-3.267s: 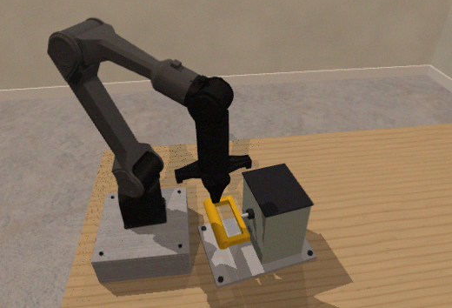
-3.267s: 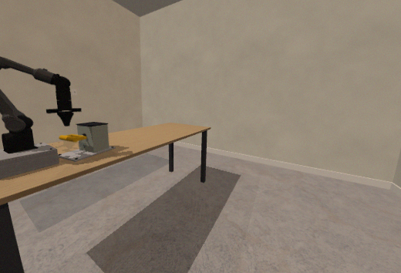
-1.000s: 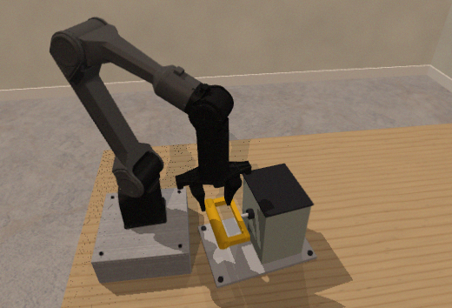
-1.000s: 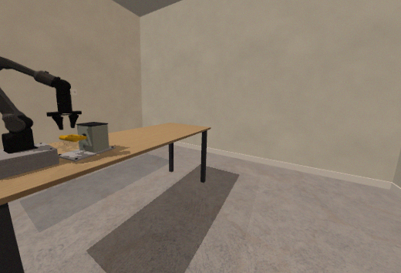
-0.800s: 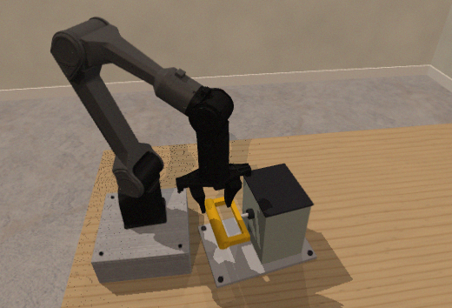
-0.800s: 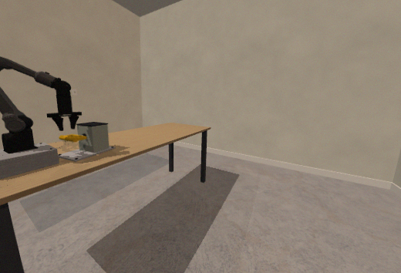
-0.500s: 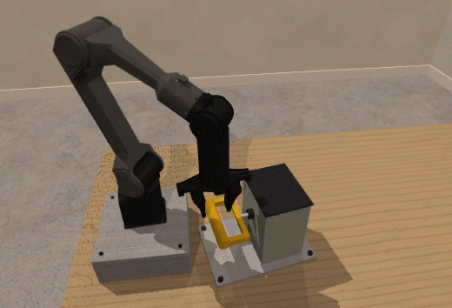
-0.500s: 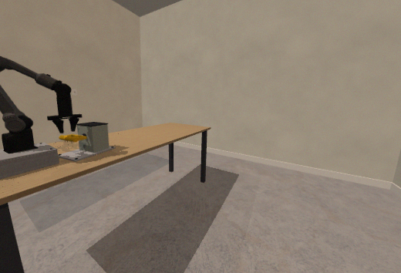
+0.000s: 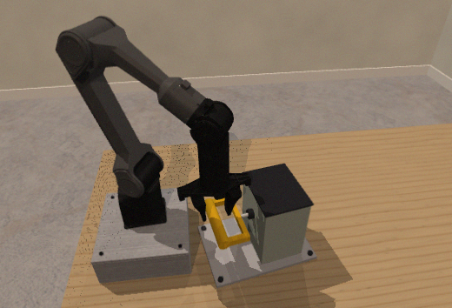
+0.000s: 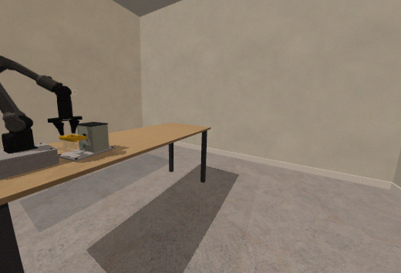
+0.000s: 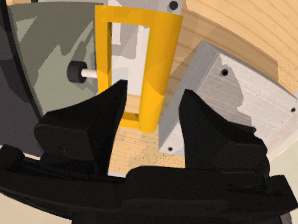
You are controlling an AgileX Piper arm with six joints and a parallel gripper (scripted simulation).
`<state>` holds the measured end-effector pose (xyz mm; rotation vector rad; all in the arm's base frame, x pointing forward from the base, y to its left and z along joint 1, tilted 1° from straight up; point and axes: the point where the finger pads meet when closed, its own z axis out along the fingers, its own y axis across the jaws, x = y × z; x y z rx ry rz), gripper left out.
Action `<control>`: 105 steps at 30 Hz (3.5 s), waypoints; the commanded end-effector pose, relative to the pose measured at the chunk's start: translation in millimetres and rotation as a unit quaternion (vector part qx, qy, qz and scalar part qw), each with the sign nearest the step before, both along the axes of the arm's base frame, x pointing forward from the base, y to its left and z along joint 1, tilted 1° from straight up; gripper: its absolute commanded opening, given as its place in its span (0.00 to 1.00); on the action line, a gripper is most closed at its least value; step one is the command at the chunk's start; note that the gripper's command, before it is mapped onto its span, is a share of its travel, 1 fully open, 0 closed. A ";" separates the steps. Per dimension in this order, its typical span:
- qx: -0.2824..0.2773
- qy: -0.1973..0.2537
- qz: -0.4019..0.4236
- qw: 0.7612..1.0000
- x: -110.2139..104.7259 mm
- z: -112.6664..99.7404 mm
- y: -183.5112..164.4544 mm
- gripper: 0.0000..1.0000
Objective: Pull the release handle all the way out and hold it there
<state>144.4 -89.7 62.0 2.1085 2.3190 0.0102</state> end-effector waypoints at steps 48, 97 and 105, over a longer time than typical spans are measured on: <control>0.000 0.001 0.000 1.000 -0.1 -2.1 0.3 0.66; 0.001 0.001 0.000 1.000 -0.1 -25.8 0.5 0.66; 0.001 0.001 0.000 1.000 0.0 -29.0 0.4 0.66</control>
